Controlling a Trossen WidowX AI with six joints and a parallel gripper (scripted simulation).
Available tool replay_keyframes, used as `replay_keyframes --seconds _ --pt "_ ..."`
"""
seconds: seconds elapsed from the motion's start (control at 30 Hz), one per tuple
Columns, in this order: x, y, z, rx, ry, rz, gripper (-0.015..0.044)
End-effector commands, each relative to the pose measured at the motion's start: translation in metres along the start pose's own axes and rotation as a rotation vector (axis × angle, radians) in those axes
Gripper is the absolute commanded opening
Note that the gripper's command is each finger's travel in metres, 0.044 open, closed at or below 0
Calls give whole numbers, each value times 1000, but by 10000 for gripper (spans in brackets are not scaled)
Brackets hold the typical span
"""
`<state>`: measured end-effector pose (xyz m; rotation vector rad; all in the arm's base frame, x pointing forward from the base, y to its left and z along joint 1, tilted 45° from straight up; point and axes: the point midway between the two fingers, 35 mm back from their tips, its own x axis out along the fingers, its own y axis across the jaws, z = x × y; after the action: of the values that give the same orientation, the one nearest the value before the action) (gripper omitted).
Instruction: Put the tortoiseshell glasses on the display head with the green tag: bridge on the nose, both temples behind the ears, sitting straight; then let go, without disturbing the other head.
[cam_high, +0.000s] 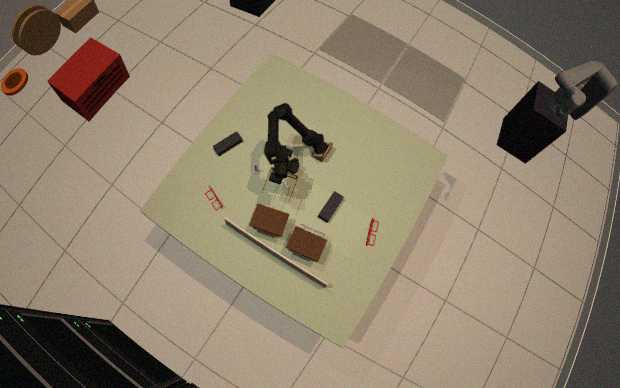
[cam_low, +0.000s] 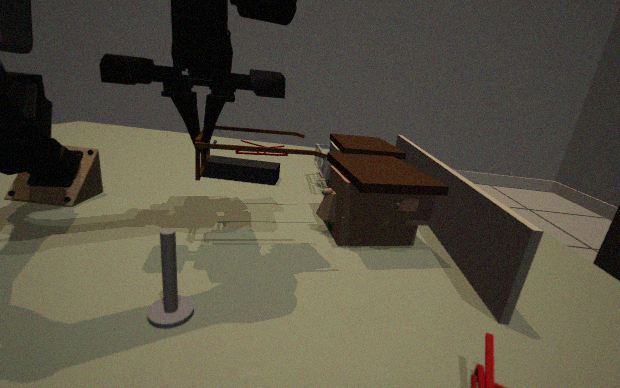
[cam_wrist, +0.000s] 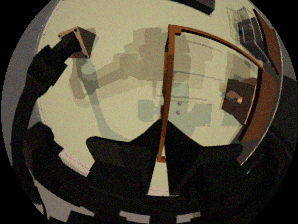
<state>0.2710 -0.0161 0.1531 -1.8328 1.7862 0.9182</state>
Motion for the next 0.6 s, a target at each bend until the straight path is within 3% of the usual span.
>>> replay_keyframes --seconds 0.0,0.57 --pt "5 0 1 -5 12 6 0" --pt "25 -1 3 -4 -15 -3 0"
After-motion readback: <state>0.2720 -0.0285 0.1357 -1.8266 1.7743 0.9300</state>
